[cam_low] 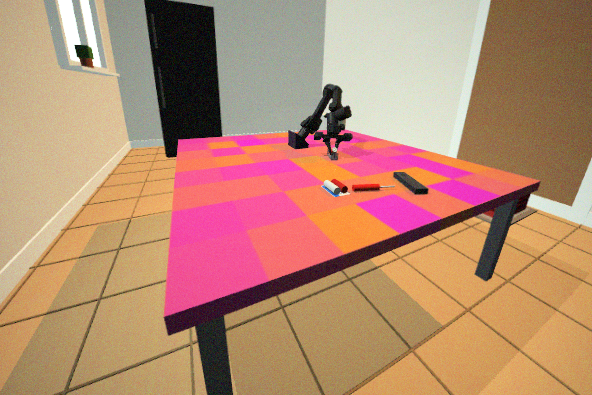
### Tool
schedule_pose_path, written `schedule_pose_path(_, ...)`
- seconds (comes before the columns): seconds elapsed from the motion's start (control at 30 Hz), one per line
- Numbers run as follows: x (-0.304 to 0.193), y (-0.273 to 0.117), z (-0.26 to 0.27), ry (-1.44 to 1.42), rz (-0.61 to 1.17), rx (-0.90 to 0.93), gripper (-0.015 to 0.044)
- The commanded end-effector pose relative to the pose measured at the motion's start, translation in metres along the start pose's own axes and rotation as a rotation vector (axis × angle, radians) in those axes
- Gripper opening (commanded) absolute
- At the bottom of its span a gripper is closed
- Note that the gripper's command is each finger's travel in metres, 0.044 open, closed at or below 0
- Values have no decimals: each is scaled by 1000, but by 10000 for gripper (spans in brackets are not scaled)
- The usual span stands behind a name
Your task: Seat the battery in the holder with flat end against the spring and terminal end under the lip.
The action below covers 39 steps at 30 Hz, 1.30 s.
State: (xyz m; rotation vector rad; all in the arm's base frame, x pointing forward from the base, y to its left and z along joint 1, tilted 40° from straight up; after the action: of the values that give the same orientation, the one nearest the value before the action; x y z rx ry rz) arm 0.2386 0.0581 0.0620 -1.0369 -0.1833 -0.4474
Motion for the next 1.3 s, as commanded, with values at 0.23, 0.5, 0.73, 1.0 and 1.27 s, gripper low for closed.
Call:
schedule_pose_path(0.23,-8,-3,1,7,4,-3,84)
schedule_pose_path(0.5,-10,-4,1,4,19,-4,84)
schedule_pose_path(0.73,-9,-2,1,-3,60,-4,84)
schedule_pose_path(1.0,-8,-1,1,-10,107,-2,84)
schedule_pose_path(1.27,-6,1,1,-16,153,1,84)
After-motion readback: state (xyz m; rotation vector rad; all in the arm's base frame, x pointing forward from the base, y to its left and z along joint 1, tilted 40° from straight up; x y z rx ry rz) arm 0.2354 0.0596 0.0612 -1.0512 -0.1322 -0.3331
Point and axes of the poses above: the point midway between the two fingers, 35 mm back from their tips, its own y axis out along the fingers, its own z axis across the jaws, x = y × z, the point moved 2 cm from there along -y, back along the fingers, and after that the axes turned 15 degrees about -y, right-handed, at the moved point
